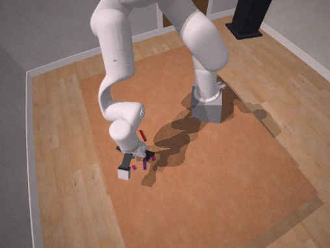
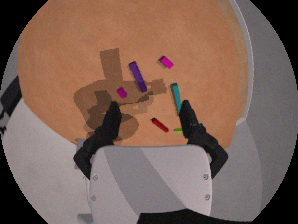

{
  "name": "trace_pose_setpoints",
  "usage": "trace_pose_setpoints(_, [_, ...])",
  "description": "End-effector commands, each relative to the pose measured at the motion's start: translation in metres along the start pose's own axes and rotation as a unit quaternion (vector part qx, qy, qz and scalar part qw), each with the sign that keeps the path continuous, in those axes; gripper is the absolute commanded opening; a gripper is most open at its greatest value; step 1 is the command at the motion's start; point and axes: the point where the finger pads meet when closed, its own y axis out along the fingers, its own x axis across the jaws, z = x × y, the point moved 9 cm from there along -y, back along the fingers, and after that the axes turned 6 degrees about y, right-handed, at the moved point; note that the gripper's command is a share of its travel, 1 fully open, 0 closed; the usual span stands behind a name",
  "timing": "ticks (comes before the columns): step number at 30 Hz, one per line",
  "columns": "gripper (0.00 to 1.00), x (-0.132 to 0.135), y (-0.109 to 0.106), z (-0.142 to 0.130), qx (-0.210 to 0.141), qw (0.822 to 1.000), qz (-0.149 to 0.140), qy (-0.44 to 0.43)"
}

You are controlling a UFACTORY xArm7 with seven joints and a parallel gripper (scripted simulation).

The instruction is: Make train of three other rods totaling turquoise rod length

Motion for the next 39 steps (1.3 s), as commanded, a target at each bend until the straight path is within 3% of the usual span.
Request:
trace_pose_setpoints(1, [1.00,0.003,-0.001,0.001,0.003,0.997,-0.008,0.083])
trace_pose_setpoints(9, [1.00,0.006,-0.001,0.001,0.003,0.986,-0.007,0.164])
trace_pose_setpoints(24, [1.00,0.017,-0.001,0.000,0.004,0.925,-0.006,0.379])
trace_pose_setpoints(26, [1.00,0.017,-0.001,0.000,0.004,0.925,-0.006,0.379])
trace_pose_setpoints(27, [1.00,0.020,-0.001,0.000,0.005,0.909,-0.006,0.416])
trace_pose_setpoints(39, [1.00,0.028,-0.002,0.000,0.008,0.833,-0.005,0.553])
